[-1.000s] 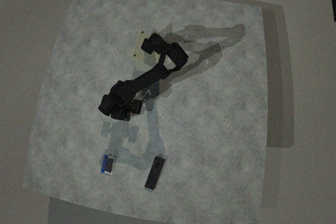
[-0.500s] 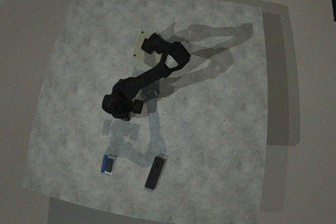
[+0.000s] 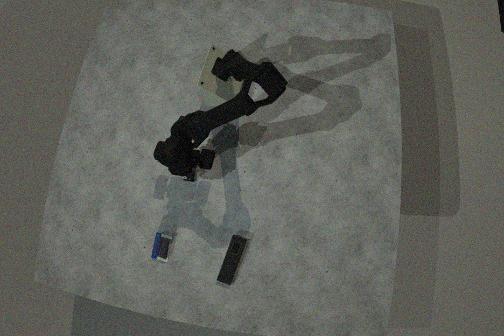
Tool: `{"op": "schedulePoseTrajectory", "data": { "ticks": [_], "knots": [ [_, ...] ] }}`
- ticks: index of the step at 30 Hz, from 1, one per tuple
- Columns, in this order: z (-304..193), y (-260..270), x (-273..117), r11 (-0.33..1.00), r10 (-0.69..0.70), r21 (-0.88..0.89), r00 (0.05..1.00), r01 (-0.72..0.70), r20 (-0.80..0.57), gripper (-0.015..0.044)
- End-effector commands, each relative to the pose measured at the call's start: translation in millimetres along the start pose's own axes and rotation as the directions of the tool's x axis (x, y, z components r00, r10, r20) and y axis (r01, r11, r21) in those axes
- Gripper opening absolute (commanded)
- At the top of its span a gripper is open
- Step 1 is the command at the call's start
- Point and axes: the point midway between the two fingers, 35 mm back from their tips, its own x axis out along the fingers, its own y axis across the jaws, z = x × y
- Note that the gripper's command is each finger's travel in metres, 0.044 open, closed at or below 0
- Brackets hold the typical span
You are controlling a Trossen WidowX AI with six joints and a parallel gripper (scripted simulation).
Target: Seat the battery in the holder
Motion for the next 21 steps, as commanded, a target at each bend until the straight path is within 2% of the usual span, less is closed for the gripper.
{"op": "schedulePoseTrajectory", "data": {
  "ticks": [1, 21],
  "knots": [
    [-2.1, 0.8, 1.3, 1.000, 0.002, 0.005, 1.000, -0.003, 0.026, 0.0076],
    [-9.3, 5.0, 3.4, 1.000, -0.005, 0.013, 0.991, 0.004, 0.132, 0.0076]
  ]
}}
